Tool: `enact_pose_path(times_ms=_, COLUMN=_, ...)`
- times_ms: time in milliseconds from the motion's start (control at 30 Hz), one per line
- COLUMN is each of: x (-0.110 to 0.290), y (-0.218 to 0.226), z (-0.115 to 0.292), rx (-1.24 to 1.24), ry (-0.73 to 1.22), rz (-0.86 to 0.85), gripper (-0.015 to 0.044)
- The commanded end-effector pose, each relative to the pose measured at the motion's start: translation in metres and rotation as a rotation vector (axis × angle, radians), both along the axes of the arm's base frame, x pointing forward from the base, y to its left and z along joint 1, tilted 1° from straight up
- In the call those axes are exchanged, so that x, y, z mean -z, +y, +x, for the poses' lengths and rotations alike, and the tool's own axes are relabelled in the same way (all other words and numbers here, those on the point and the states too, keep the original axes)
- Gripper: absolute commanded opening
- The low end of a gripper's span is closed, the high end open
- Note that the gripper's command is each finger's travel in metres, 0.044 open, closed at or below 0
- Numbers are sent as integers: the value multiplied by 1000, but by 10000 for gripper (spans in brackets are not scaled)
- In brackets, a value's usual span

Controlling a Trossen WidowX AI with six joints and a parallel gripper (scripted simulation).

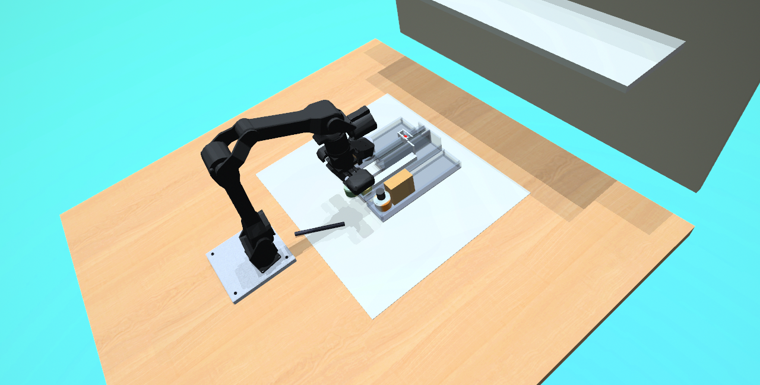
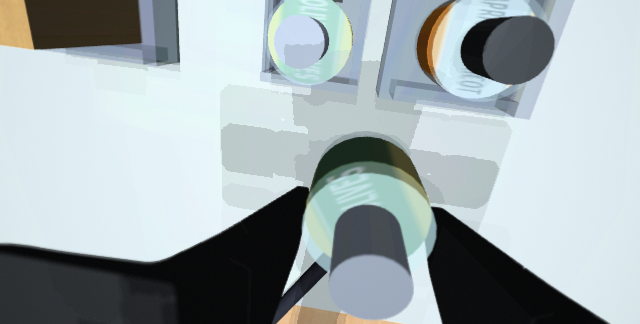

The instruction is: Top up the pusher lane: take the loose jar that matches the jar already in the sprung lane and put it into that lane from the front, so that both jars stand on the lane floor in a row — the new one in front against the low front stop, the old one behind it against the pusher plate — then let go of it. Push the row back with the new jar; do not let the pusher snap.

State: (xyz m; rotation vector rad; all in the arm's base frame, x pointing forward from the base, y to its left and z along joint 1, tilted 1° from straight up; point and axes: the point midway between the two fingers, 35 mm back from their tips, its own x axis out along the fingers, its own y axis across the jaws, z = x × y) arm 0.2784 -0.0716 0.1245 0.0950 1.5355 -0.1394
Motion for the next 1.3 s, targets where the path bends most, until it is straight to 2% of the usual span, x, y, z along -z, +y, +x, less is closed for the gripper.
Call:
enact_pose_path(times_ms=0, x=14, y=17, z=5, rx=7, ry=11, rz=2, gripper=0)
enact_pose_path(times_ms=133, x=22, y=33, z=9, rx=10, ry=11, rz=3, gripper=0)
enact_pose_path(times_ms=533, x=45, y=33, z=10, rx=10, ry=11, rz=3, gripper=0)
enact_pose_path(times_ms=1267, x=46, y=31, z=18, rx=10, ry=10, rz=3, gripper=0)
